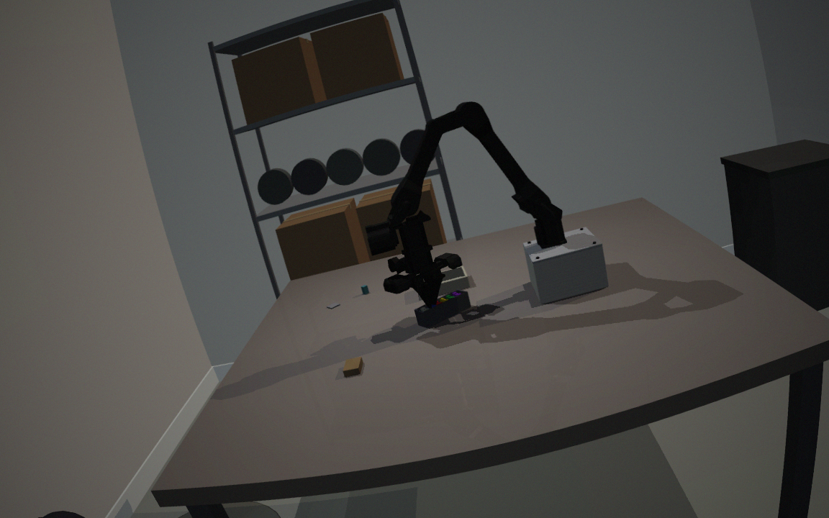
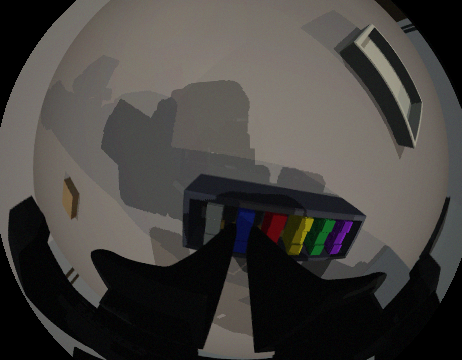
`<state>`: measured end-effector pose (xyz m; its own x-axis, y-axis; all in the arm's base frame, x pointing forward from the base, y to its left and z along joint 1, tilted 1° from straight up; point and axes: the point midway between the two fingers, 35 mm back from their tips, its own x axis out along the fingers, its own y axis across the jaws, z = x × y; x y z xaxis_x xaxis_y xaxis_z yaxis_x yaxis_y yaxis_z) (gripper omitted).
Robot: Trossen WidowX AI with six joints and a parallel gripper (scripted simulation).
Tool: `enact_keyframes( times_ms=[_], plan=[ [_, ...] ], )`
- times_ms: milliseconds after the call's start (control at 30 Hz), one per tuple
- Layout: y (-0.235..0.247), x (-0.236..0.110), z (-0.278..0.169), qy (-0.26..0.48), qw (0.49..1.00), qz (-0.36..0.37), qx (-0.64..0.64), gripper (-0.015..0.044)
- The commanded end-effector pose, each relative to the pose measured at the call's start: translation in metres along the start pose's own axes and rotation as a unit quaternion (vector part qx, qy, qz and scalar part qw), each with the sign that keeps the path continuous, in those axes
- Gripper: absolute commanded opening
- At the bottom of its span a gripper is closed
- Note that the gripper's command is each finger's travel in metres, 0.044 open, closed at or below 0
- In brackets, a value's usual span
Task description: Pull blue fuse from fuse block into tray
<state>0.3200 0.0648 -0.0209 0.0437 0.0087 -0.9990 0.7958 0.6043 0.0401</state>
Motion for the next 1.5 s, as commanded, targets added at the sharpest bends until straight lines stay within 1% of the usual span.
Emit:
enact_keyframes(
  times_ms=[0,1467],
  plan=[
    [0.000,-0.003,0.000,0.000,1.000,0.000,0.000,0.0000],
    [0.001,-0.024,0.001,-0.002,1.000,-0.001,0.001,0.0000]
  ],
)
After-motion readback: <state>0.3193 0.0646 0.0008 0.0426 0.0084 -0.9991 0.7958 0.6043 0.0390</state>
